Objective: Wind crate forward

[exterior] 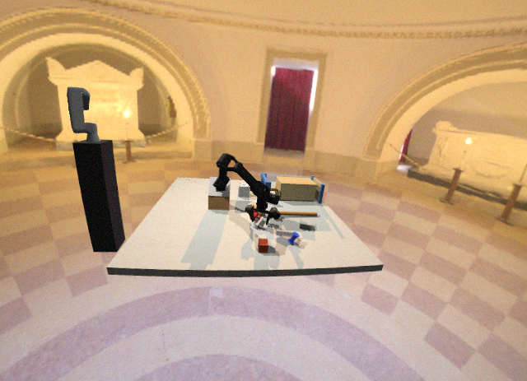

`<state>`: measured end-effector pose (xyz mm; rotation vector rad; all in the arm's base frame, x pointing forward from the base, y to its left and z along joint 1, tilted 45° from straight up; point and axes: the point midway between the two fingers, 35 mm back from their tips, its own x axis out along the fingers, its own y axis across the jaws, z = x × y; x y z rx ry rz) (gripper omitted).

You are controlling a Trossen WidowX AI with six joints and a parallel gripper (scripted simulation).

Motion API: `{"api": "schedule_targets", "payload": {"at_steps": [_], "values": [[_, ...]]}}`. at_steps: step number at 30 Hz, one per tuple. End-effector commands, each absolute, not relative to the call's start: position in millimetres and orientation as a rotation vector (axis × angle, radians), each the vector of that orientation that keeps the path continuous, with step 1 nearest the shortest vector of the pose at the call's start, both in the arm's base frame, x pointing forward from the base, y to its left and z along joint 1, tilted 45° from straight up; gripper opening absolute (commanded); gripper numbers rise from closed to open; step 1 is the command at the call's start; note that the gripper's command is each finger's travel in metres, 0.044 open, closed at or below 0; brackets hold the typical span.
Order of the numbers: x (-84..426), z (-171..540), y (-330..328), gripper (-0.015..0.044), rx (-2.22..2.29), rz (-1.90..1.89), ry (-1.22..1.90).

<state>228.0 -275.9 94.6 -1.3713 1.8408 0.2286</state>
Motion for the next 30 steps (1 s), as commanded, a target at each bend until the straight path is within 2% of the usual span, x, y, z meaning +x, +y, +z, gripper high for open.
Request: {"api": "schedule_targets", "payload": {"at_steps": [1,12,22,30], "values": [[228,95,-276,0.0361,-1.371,0.228,1.841],[228,95,-276,0.0072,-1.371,0.228,1.841],[228,95,-276,0.0000,-1.371,0.228,1.841],[238,111,-257,0.0000,-1.360,0.237,1.835]]}}
